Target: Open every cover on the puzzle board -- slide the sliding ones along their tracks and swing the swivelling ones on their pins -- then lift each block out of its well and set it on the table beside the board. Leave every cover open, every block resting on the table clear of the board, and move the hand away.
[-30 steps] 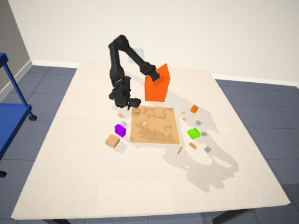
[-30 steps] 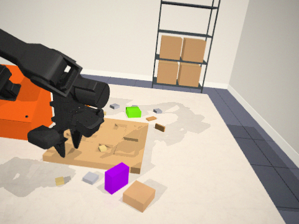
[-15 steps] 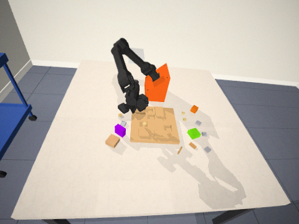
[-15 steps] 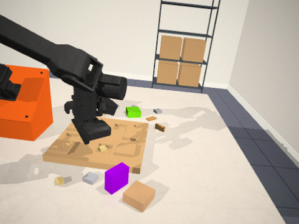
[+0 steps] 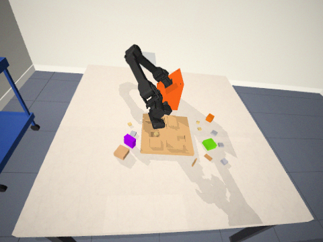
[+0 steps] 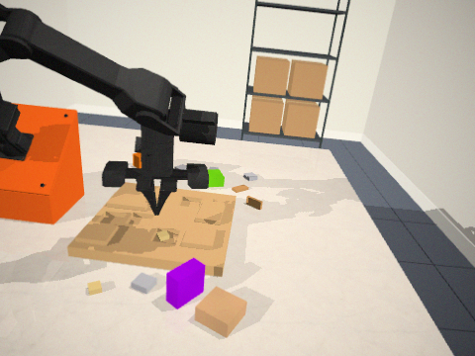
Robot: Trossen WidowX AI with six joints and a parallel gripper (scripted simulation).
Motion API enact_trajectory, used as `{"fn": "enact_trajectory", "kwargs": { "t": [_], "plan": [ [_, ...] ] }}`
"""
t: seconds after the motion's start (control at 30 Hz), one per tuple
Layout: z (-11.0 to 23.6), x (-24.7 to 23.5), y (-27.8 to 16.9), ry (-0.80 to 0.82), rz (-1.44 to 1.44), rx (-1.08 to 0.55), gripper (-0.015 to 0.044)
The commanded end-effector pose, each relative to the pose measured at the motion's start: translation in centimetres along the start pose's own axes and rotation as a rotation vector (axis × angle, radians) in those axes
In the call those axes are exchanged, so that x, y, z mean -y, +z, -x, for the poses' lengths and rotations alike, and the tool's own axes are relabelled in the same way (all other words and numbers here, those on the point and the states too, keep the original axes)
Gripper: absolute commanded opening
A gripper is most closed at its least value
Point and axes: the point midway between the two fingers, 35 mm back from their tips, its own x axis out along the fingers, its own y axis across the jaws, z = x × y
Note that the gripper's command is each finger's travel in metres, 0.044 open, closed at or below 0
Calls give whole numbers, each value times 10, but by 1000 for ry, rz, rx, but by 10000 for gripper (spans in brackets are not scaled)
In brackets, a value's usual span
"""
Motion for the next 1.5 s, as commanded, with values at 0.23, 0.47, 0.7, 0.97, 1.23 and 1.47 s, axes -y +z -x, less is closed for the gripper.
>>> {"fn": "enact_trajectory", "kwargs": {
  "t": [0.23,0.47,0.7,0.97,1.23,1.47],
  "plan": [
    [4,14,20,-2,432,-20,0],
    [-11,15,19,-2,432,-19,0],
    [-43,13,19,-1,432,-21,0],
    [-49,12,19,-1,432,-21,0],
    [-57,12,19,-1,432,-22,0],
    [-58,14,16,-1,432,-22,0]
  ]
}}
